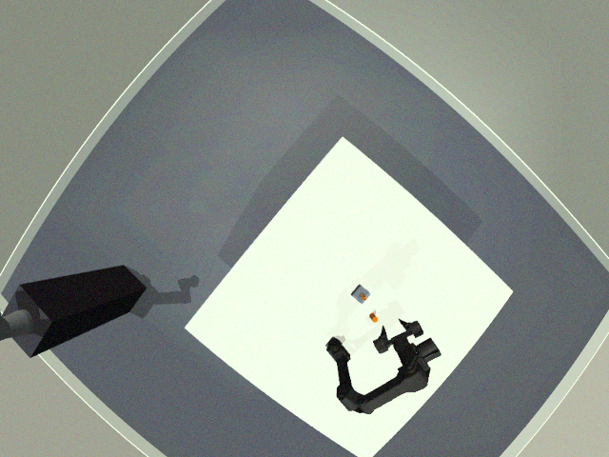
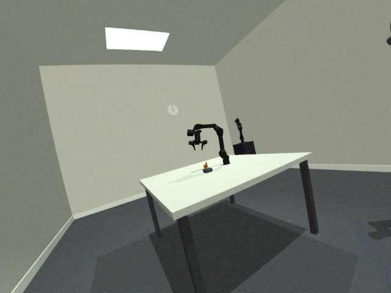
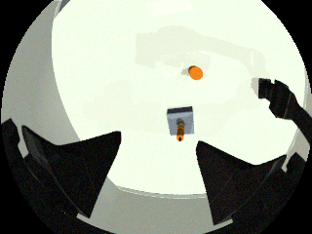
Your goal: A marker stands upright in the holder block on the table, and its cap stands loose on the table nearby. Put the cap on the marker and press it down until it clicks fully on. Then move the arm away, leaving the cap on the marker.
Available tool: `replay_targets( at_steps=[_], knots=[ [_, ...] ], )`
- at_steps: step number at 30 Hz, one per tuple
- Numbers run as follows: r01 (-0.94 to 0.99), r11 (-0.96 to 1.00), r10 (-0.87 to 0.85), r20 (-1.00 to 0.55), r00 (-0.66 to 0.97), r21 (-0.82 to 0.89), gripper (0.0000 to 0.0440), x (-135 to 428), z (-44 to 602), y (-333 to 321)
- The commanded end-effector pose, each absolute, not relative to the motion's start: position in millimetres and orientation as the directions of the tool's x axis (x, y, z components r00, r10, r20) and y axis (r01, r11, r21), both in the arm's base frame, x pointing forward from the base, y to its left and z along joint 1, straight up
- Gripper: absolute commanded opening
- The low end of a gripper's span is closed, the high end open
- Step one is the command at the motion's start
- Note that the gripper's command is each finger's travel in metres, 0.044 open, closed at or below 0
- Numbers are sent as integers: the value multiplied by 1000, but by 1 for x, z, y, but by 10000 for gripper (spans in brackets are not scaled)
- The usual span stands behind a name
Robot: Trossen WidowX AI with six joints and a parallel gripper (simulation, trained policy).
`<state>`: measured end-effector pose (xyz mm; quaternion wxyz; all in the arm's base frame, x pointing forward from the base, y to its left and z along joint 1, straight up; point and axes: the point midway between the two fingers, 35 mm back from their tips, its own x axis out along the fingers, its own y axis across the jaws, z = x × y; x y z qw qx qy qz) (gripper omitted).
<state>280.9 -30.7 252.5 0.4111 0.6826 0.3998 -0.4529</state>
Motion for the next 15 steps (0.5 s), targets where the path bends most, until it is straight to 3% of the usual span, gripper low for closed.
replay_targets(
  at_steps=[1, 15],
  knots=[
    [927, -338, 167, -958, 232, 165, 327, 278, 244, -34],
    [943, -331, 137, -987, 84, 34, 326, 272, 214, -49]
  ],
)
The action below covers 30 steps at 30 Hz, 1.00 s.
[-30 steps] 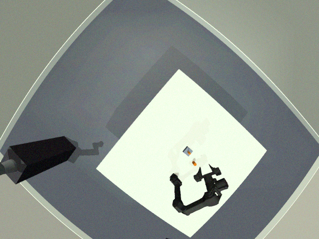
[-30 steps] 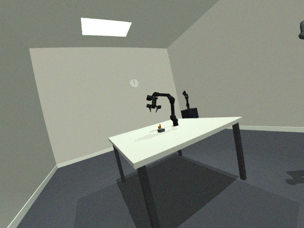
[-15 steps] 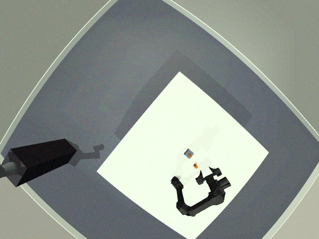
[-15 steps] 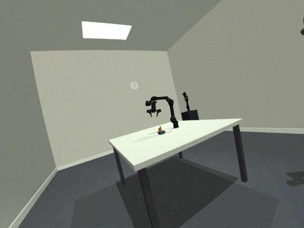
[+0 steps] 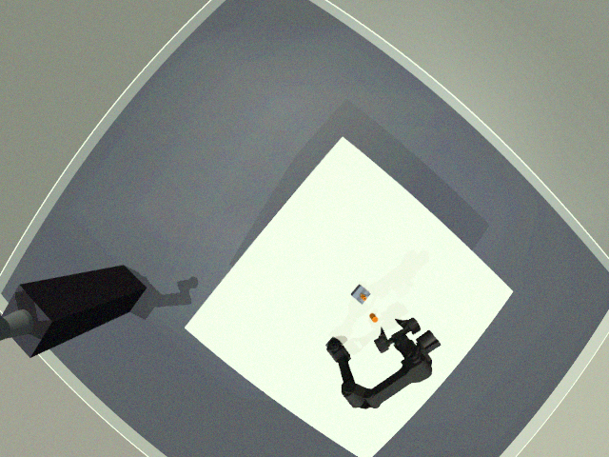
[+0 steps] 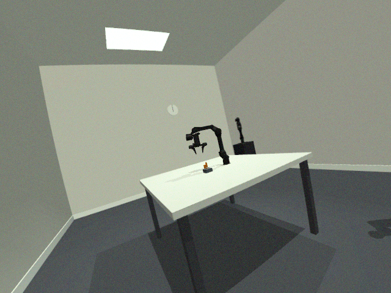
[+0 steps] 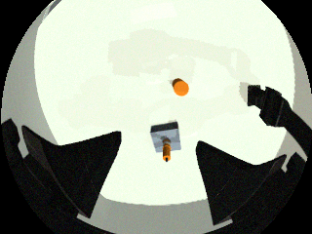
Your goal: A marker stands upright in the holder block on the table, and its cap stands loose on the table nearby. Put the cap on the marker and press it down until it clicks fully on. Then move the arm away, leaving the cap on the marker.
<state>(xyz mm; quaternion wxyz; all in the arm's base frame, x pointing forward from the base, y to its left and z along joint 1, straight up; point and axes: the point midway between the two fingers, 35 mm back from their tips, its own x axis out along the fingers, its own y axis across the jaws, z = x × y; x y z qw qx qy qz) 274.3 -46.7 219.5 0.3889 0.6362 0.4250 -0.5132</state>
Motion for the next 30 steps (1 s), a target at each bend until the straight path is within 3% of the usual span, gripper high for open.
replay_targets(
  at_steps=[1, 30],
  knots=[
    [943, -331, 135, -988, 74, 25, 326, 271, 212, -50],
    [933, -299, 94, -979, -182, -202, 318, 256, 149, -64]
  ],
)
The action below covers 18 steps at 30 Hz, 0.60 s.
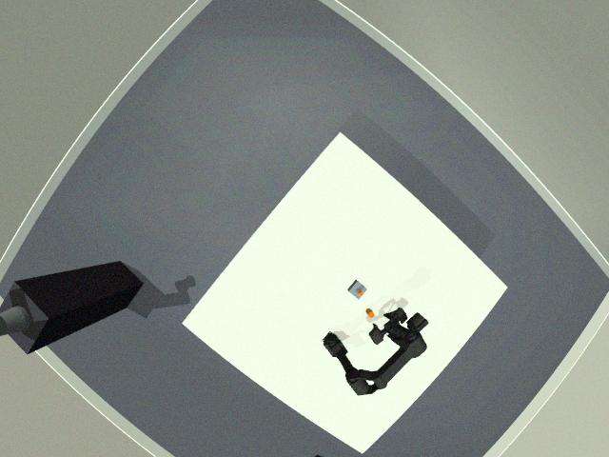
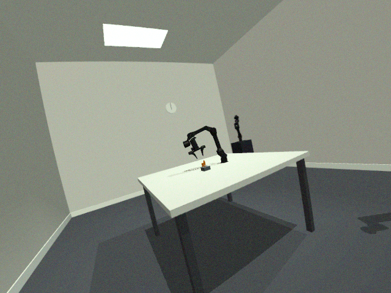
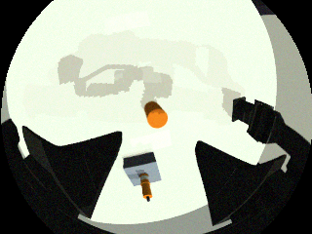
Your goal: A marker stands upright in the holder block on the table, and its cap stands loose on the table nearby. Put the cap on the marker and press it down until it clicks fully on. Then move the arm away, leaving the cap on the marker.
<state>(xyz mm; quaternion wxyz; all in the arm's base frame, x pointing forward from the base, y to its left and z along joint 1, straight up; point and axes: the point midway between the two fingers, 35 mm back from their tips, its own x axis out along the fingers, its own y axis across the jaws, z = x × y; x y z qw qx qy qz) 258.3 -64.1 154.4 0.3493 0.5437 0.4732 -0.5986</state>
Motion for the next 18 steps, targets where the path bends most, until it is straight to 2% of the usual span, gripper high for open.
replay_targets(
  at_steps=[1, 18],
  knots=[
    [932, -297, 95, -978, -188, -208, 317, 256, 146, -64],
    [932, -244, 101, -963, -251, -269, 299, 248, 103, -60]
  ],
)
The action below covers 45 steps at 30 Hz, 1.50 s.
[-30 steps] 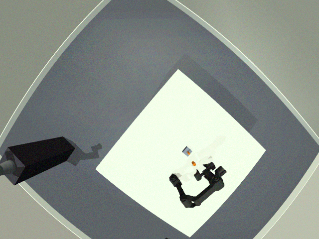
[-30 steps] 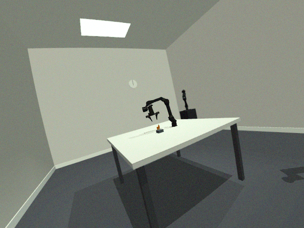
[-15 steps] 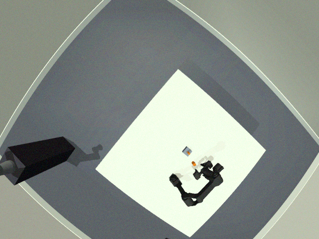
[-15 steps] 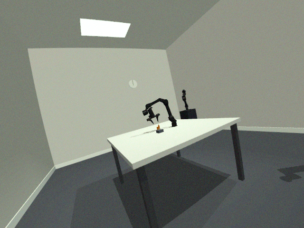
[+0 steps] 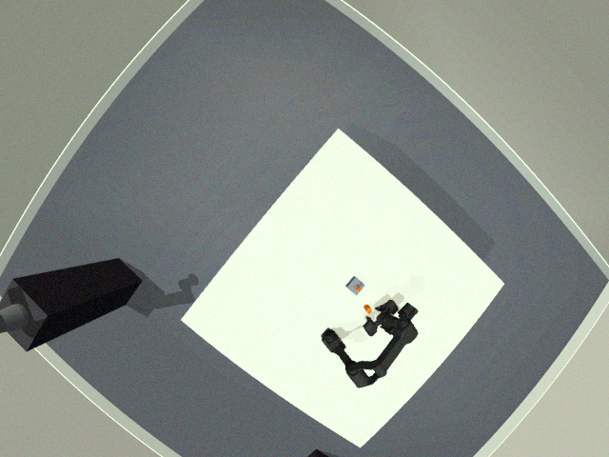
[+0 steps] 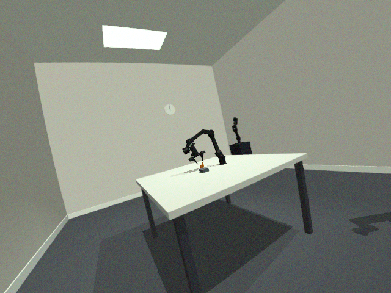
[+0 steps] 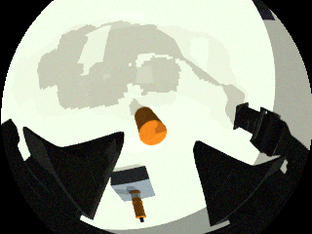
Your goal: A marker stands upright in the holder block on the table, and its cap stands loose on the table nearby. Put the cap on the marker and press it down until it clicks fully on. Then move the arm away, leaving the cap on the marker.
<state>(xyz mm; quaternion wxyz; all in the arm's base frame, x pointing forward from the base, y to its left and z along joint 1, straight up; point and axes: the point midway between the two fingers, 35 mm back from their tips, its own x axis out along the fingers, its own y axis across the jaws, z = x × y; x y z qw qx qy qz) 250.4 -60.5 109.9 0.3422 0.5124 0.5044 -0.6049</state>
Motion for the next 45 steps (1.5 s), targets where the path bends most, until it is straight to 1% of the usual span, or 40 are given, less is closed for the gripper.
replay_targets(
  at_steps=[1, 9, 15, 20, 22, 27, 28, 37, 45],
  knots=[
    [932, -239, 102, -962, -254, -271, 297, 248, 100, -60],
    [940, -195, 99, -959, -266, -281, 276, 245, 77, -58],
    [946, -160, 87, -959, -269, -280, 270, 243, 65, -57],
    [952, -135, 74, -961, -266, -274, 244, 241, 59, -56],
    [955, -126, 68, -963, -262, -269, 217, 240, 58, -56],
    [965, -108, 48, -971, -236, -240, 90, 242, 65, -57],
    [968, -106, 44, -974, -224, -228, 82, 244, 68, -57],
    [991, -74, 1, -993, -116, -115, 87, 264, 93, -56],
    [997, -49, -7, -999, -52, -52, 89, 276, 117, -44]
  ],
)
